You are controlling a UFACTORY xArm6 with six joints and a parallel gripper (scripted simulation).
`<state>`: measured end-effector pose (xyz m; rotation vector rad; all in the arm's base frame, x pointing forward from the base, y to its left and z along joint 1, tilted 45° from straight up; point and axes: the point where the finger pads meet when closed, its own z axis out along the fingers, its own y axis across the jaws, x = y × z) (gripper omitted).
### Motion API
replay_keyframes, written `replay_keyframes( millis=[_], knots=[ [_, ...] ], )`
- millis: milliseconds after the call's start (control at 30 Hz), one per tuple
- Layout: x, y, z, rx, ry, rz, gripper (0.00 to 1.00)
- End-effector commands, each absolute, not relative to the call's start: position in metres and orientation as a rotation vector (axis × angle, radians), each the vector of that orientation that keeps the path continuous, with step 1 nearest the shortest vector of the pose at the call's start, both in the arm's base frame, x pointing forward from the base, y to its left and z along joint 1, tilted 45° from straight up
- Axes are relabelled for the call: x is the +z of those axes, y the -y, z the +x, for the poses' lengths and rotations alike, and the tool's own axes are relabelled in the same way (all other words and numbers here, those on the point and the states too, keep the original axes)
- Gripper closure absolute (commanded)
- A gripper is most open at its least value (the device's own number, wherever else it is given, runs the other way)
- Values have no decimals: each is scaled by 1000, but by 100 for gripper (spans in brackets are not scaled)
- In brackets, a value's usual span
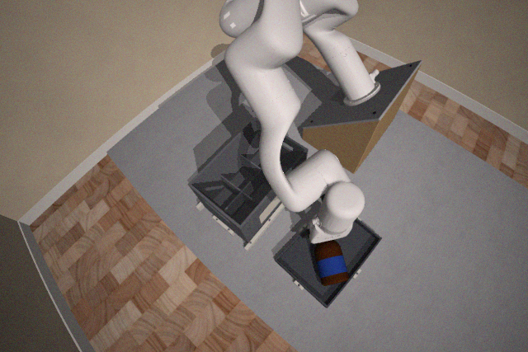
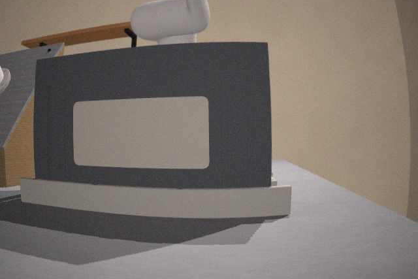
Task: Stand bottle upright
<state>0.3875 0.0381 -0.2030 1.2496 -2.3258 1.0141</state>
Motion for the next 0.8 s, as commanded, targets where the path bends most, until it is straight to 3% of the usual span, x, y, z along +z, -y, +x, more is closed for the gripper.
replay_keyframes(
  millis=[0, 767],
  knots=[
    [-202, -40, 389, 1015, 2329, 1252, 100],
    [-201, -41, 389, 1015, 2329, 1252, 100]
  ],
)
